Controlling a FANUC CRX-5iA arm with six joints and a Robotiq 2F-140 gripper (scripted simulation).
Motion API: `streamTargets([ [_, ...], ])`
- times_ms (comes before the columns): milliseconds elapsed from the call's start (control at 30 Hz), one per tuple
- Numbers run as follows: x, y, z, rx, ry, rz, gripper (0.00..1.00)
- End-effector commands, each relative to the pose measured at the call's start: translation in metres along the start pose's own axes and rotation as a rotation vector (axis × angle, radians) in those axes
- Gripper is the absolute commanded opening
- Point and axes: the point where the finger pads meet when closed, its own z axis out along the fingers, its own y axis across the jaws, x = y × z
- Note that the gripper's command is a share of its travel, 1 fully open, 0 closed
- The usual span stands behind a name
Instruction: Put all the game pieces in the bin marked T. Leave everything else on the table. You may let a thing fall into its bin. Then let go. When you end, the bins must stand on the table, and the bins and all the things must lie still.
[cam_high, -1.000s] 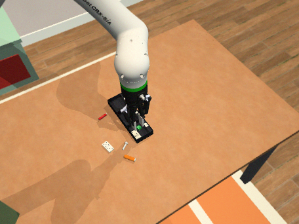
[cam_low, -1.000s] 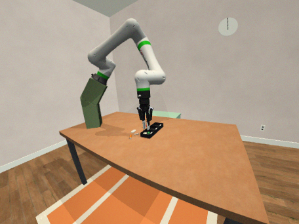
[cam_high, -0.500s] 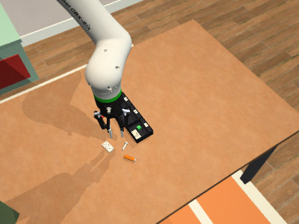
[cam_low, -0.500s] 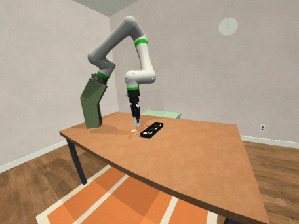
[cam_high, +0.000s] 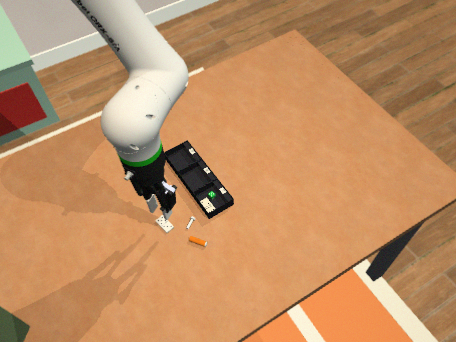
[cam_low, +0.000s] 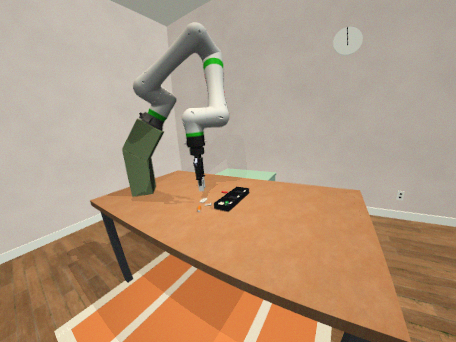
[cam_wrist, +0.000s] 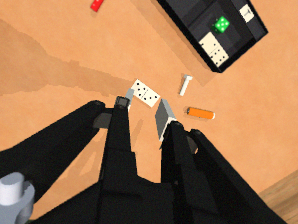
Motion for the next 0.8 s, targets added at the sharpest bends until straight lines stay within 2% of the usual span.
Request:
streamTargets([
  [0,0.0001,0.0001,-0.0001,-0.003,-0.014,0.083,0.25],
  [33,0.0001,0.0001,-0.0001,-0.005,-0.013,0.188,0.25],
  [500,0.0001,0.0001,-0.0001,-0.006,0.010,0.676,0.25],
  [567,0.0001,0.0001,-0.0001,-0.006,0.010,0.676,0.25],
  [600,0.0001,0.0001,-0.0001,-0.006,0.012,0.779,0.25],
  [767,0.0001,0.0001,-0.0001,-0.003,0.020,0.940,0.25],
])
